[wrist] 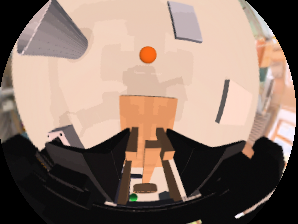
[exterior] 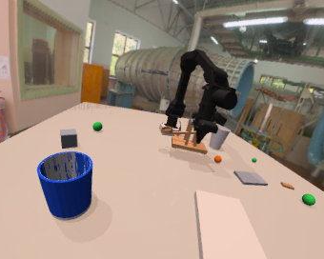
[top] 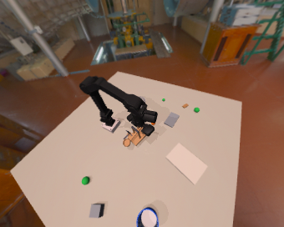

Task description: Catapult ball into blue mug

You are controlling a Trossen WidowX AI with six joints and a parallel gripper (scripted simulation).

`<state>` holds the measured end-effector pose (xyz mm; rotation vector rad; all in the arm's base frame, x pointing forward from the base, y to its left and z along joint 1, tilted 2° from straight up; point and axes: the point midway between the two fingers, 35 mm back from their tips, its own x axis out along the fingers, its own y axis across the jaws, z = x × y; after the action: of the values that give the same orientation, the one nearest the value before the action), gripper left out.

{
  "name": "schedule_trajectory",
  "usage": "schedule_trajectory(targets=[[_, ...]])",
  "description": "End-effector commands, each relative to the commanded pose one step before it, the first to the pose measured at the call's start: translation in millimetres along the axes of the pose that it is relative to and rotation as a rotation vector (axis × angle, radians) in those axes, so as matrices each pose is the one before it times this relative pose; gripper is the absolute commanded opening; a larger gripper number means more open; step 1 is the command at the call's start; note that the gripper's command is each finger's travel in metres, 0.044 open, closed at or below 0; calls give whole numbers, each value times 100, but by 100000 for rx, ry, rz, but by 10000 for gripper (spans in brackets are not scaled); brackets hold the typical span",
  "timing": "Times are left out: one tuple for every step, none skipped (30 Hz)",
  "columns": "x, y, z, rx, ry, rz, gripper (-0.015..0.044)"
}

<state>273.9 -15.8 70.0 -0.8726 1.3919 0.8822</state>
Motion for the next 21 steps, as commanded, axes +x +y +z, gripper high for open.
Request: schedule_trajectory(targets=[[-568,-483,-1220,7528,271,-3,0],[5,-297,-528,3391,32,-34,0],[6,-304,-525,3391,33,-33,0],[5,-319,-515,3385,33,-33,0],[6,-326,-513,3390,33,-32,0],[7,-333,-511,3390,34,-32,0],[6,-351,-500,3384,34,-32,0],[7,-359,-499,3390,35,-32,0],[8,-365,-496,3390,35,-31,0],[7,-386,-485,3383,35,-32,0],[8,-393,-483,3390,36,-31,0],[9,-400,-480,3390,37,-31,0],[8,-424,-468,3382,37,-32,0],[9,-432,-467,3391,38,-31,0],[10,-439,-464,3391,38,-31,0],[9,-467,-451,3380,38,-32,0],[11,-476,-449,3392,39,-32,0],[12,-483,-446,3392,40,-32,0],[11,-520,-431,3376,40,-34,0],[13,-530,-430,3394,41,-34,0],[14,-537,-427,3394,42,-34,0]])
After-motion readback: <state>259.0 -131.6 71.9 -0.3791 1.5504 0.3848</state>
